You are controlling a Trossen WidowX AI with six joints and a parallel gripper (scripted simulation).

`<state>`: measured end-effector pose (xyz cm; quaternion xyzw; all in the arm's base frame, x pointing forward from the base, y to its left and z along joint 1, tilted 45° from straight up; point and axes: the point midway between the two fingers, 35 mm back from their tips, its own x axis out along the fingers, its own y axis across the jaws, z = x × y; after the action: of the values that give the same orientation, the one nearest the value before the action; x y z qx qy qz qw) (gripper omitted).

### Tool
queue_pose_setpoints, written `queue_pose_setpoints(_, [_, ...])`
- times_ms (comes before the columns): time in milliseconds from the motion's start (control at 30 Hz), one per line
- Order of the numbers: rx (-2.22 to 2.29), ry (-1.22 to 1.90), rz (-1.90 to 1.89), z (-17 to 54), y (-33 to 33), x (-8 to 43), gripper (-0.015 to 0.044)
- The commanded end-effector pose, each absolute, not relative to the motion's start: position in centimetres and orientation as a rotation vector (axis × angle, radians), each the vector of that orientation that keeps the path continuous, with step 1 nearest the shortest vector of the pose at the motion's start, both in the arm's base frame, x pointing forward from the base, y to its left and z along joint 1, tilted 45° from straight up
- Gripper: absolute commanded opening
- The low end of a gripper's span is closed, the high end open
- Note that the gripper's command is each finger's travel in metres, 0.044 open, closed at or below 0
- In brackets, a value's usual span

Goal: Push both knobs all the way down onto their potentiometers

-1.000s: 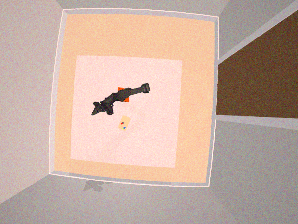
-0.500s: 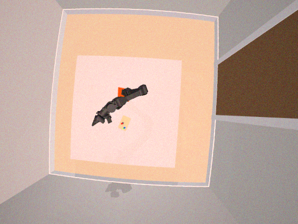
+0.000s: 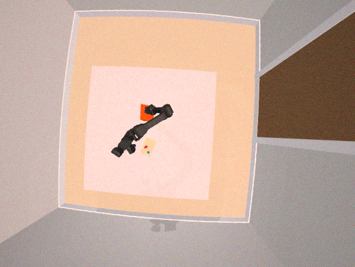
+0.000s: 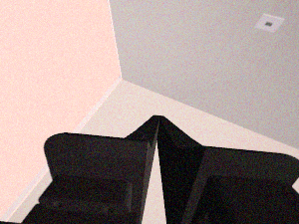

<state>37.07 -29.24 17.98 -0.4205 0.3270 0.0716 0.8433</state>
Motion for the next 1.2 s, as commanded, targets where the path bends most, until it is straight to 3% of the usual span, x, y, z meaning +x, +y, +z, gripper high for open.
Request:
queue_pose_setpoints(0, [-0.787, 0.721, 0.237, 15.9, -27.3, 37.9, 0.0])
queue_pose_setpoints(533, [-0.351, 0.902, 0.568, 9.5, -17.6, 38.7, 0.0])
queue_pose_setpoints(1167, [0.162, 1.239, 0.859, 6.2, -6.5, 36.2, 0.0])
